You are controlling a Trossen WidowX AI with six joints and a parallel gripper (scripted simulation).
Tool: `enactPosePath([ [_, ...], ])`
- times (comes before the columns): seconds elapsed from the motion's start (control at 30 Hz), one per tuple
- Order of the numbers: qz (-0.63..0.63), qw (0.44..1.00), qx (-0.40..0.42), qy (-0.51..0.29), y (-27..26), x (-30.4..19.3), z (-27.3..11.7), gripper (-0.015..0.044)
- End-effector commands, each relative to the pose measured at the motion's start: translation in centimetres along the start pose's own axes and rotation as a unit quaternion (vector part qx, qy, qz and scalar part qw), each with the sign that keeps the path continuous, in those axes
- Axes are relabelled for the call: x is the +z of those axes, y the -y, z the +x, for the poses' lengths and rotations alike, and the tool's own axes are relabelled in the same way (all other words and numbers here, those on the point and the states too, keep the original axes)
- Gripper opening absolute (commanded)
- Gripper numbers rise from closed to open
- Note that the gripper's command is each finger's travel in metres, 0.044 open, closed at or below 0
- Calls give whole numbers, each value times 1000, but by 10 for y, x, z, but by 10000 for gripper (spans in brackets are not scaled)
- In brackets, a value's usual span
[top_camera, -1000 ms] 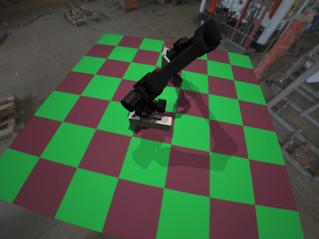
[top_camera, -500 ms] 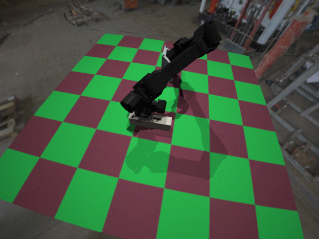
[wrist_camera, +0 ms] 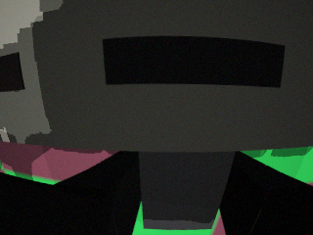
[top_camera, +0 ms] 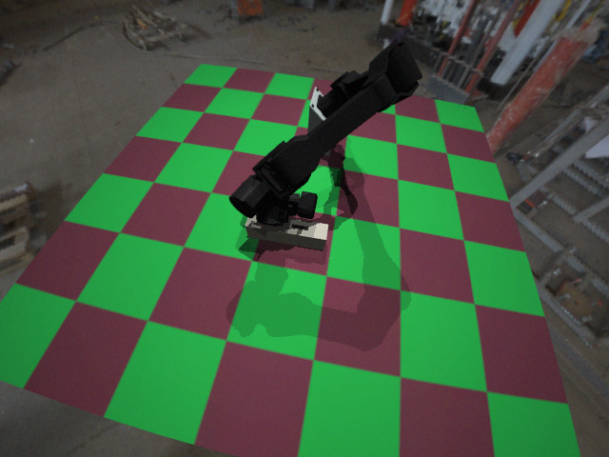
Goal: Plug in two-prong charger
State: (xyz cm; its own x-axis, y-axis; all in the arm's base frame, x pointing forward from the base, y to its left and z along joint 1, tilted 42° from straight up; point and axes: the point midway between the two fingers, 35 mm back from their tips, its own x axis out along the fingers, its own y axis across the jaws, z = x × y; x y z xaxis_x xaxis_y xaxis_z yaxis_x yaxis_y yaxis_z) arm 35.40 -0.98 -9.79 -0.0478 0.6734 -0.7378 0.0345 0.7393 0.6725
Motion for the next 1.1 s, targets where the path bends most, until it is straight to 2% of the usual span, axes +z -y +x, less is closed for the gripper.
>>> enactPosePath([
  [0.0,-12,1000,-3,14,-1,11,-2,0],
  [1.07,-12,1000,-3,14,-1,7,-2,0],
])
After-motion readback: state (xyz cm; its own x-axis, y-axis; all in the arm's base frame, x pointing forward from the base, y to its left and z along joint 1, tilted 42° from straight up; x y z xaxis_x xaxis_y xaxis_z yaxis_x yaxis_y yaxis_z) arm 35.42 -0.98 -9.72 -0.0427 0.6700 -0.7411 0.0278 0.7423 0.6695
